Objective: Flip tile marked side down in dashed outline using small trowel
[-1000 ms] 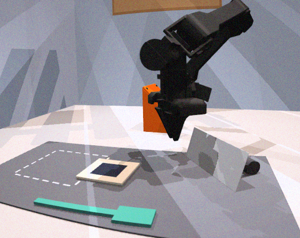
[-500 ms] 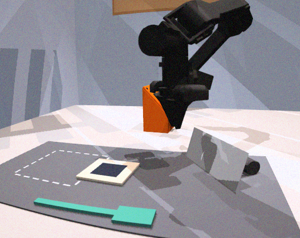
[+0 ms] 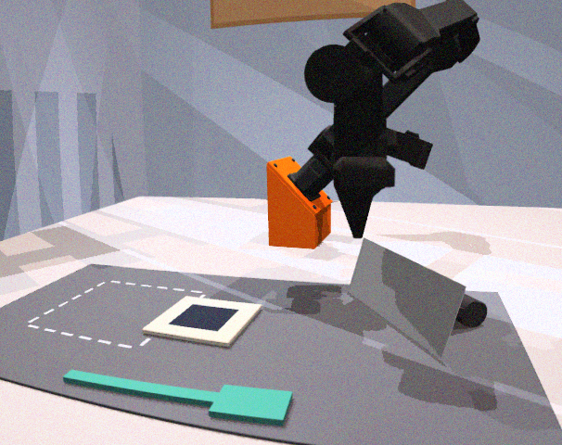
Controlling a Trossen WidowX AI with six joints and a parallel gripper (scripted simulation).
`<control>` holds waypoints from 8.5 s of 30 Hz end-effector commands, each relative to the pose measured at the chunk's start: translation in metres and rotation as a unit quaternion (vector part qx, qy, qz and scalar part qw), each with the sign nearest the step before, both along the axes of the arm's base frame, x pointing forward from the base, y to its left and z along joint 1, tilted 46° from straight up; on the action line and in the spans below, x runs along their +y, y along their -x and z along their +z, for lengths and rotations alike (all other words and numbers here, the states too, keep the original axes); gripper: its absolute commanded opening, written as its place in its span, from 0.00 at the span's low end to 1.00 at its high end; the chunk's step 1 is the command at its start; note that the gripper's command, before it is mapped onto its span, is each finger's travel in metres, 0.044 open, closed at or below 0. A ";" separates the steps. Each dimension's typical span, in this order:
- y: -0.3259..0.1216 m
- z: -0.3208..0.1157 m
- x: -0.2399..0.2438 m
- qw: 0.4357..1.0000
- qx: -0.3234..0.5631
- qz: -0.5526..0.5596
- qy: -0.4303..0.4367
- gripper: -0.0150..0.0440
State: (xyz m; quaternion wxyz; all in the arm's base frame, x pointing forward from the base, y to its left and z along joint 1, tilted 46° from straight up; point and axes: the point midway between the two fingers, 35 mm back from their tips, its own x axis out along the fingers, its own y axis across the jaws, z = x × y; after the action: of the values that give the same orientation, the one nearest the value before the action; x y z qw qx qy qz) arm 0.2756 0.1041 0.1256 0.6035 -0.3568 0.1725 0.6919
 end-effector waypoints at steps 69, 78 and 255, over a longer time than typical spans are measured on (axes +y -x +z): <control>0.046 0.004 0.039 0.839 0.389 -0.381 0.007 0.42; 0.035 -0.003 0.032 0.839 0.389 -0.381 0.007 0.42; -0.073 0.014 0.014 0.842 0.384 -0.380 0.007 0.71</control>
State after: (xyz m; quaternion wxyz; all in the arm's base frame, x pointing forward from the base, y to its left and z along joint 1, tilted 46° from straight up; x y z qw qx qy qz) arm 0.3498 0.1133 0.1466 0.7051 0.0240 0.5122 0.4899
